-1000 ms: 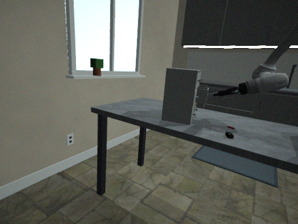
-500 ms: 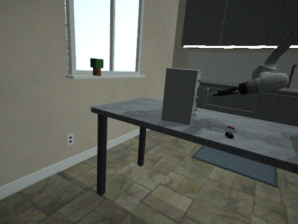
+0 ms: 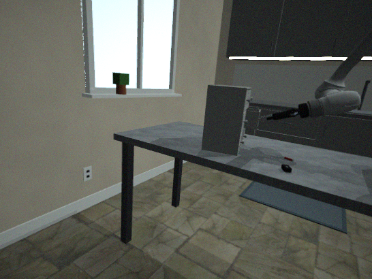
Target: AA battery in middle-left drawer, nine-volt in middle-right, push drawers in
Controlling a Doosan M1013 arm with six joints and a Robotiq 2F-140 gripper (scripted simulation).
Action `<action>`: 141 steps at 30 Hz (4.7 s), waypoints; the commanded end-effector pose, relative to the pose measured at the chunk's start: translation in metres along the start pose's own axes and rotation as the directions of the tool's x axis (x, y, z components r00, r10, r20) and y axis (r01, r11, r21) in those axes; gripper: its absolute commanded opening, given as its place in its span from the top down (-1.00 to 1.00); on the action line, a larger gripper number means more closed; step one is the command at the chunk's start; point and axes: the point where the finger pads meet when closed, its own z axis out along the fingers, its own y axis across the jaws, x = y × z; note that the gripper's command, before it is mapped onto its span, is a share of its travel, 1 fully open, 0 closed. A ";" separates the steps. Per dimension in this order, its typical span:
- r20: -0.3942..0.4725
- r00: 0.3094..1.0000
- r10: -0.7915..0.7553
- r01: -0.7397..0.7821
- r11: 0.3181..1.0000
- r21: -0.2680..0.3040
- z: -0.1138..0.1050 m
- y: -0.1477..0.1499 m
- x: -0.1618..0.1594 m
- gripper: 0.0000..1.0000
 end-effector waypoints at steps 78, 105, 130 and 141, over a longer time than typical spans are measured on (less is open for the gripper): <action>0.420 0.908 0.000 0.000 1.000 0.001 -0.146 0.000 0.006 0.60; 0.760 0.650 0.000 0.000 1.000 0.001 -0.191 0.000 0.027 0.60; 0.939 0.344 0.000 0.000 1.000 0.000 -0.229 0.000 0.044 0.60; 0.940 0.342 0.000 0.000 1.000 0.000 -0.230 0.000 0.044 0.60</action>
